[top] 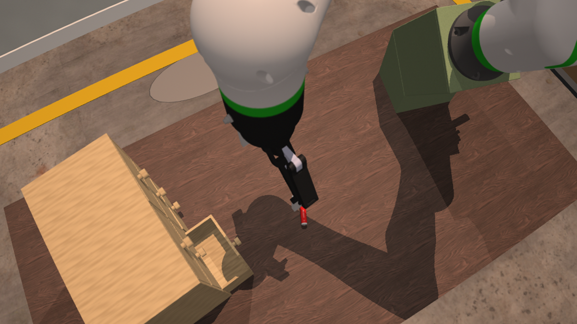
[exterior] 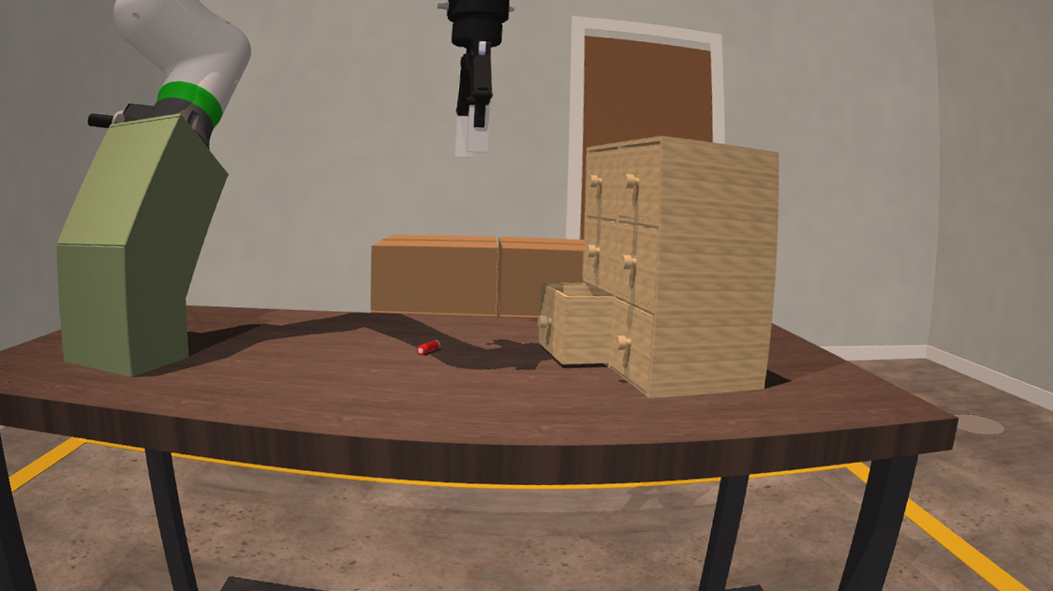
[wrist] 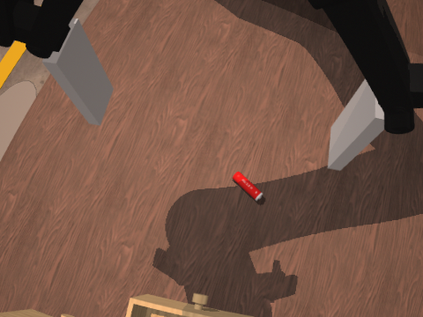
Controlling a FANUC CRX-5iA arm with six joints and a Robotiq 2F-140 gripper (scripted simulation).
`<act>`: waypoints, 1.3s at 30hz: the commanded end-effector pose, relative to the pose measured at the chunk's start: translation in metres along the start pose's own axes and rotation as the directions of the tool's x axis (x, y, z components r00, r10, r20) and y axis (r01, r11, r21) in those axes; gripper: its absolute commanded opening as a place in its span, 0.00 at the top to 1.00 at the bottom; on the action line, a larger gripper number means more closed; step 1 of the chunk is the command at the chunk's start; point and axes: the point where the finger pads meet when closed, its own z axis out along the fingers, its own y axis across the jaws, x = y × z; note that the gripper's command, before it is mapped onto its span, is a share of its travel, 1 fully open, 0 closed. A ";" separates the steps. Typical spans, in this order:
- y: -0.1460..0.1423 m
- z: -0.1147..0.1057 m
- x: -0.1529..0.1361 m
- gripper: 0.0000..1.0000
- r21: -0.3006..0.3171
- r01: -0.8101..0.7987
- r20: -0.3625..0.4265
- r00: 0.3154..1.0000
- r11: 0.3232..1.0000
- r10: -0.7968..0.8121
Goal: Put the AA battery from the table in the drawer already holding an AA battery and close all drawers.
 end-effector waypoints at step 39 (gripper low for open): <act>-0.004 0.055 -0.080 0.00 0.001 0.001 -0.113 0.994 1.000 -0.001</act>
